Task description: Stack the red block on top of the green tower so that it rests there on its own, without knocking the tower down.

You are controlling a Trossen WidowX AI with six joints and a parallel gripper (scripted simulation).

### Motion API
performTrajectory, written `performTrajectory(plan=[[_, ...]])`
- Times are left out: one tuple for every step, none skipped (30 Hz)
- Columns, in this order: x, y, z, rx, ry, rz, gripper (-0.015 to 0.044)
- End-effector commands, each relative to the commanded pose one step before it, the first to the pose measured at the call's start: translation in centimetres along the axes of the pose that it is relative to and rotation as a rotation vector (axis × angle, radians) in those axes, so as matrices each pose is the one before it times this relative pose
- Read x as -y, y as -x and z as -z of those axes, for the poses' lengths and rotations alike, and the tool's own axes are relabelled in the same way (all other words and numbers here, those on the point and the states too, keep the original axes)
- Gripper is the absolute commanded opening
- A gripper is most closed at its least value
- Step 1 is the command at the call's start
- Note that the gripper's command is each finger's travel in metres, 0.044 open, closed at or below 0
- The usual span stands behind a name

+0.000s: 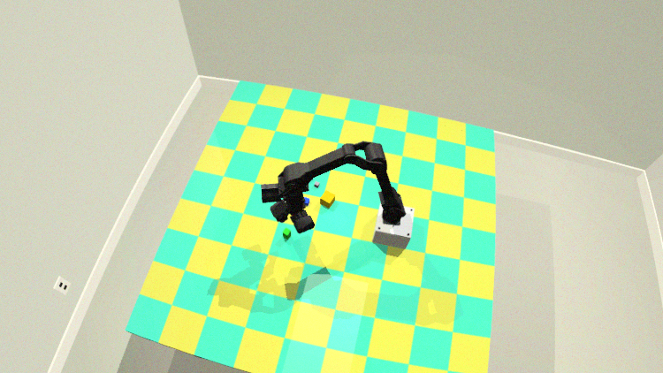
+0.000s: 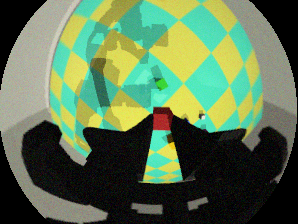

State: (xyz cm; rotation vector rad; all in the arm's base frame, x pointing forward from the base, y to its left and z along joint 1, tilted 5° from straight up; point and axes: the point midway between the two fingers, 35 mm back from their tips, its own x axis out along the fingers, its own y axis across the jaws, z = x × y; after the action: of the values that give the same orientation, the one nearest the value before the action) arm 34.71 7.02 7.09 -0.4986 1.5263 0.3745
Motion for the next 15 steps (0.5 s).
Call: performTrajectory(plan=[[0.227,-0.391,-1.621,-0.00403,-0.0031,-0.0053,0.0],[0.064,-0.04,-0.318,0.00032,-0.0002,0.00014,0.0],[0.063,-0.044,-0.316,0.00032,-0.0002,0.00014,0.0],[0.061,-0.048,-0.315,0.00031,-0.0002,0.00014,0.0],[0.06,-0.051,-0.313,0.00031,-0.0002,0.00014,0.0],[0.057,-0.054,-0.306,0.00031,-0.0002,0.00013,0.0],[0.042,-0.043,-0.232,0.00023,-0.0001,0.0001,0.0],[0.025,-0.027,-0.138,0.00014,-0.0001,0.00006,0.0],[0.008,-0.009,-0.046,0.00005,0.0,0.00002,0.0],[0.002,-0.097,-0.006,0.0,0.0,0.00001,0.0],[0.005,-0.29,-0.016,0.0,0.0,0.00002,0.0],[0.007,-0.483,-0.021,0.0,0.0,0.00003,0.0],[0.005,-0.599,-0.016,-0.00001,0.0,0.00003,0.0],[0.002,-0.599,-0.005,-0.00002,0.0,0.00003,0.0],[-0.002,-0.597,0.006,-0.00003,0.0,0.00003,0.0]])
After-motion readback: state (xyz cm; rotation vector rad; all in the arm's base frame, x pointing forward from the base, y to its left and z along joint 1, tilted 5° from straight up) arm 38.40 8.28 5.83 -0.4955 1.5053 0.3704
